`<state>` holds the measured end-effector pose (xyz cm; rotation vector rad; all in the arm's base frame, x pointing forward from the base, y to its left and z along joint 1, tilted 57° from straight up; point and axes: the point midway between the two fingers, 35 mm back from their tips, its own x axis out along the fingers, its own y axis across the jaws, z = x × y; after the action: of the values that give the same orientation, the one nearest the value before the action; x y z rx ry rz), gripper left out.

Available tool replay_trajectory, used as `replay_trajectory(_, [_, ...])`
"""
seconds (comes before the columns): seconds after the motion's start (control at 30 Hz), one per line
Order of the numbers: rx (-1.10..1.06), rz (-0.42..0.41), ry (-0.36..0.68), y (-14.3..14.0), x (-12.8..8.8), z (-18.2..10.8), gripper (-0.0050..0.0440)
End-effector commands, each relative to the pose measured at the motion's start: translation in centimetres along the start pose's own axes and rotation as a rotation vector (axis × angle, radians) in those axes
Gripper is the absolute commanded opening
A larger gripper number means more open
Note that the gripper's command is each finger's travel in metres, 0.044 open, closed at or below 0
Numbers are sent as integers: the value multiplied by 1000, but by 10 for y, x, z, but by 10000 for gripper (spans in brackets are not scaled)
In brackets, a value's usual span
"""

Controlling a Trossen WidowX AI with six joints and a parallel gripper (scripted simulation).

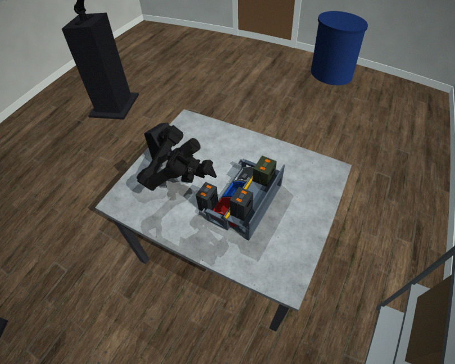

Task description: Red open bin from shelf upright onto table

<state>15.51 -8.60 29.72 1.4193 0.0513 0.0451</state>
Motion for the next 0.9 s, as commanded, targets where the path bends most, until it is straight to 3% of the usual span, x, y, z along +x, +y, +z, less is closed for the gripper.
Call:
replay_trajectory(0.0, [-9, -236, -113, -31, 40, 19, 440])
replay_trajectory(0.2, [-9, -236, -113, -31, 40, 19, 440])
replay_trajectory(0.23, [-7, -47, -22, -5, 8, 3, 440])
replay_trajectory(0.37, [-7, -235, -110, -31, 40, 19, 440])
replay_trajectory(0.77, [-7, -235, -110, -31, 40, 19, 440])
replay_trajectory(0.8, [-6, -46, -20, -5, 8, 3, 440])
replay_trajectory(0.87, [-6, -140, -64, -18, 24, 11, 440])
